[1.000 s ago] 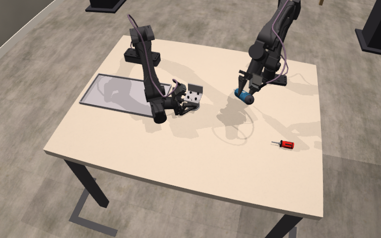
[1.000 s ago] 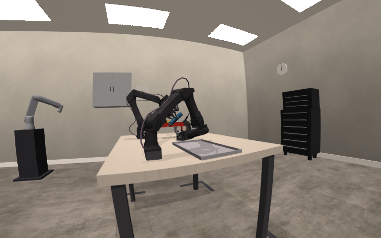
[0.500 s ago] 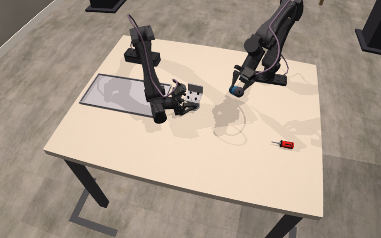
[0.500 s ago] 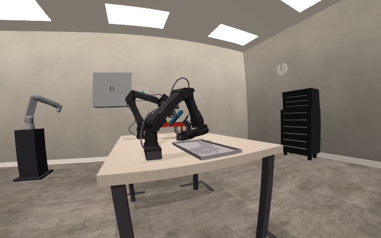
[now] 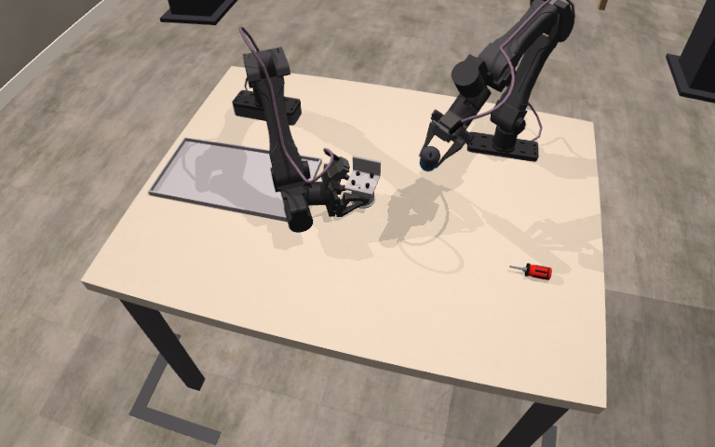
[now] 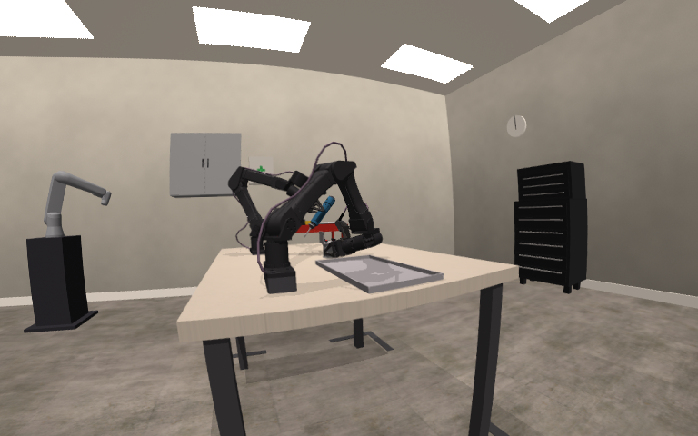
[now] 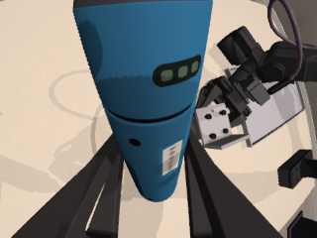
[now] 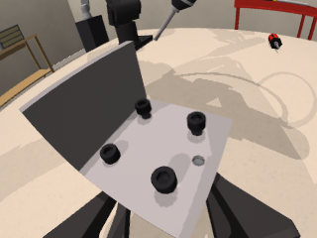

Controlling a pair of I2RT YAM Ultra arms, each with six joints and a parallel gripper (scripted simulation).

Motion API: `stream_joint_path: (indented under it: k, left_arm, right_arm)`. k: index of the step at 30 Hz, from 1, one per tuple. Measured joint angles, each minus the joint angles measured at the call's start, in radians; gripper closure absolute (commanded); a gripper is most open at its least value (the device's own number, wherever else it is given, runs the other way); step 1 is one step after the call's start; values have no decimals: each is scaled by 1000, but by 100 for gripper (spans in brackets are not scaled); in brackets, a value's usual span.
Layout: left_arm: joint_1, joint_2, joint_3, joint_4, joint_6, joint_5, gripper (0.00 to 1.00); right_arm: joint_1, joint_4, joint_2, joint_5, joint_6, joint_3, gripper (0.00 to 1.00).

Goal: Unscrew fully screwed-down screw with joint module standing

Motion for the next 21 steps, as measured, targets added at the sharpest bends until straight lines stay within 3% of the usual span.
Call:
stream_joint_path:
  k: [21]
  left_arm:
    - [-156,-72,-66,170,144,1,58]
  right_arm:
    - [0,0,0,0,0,0,41]
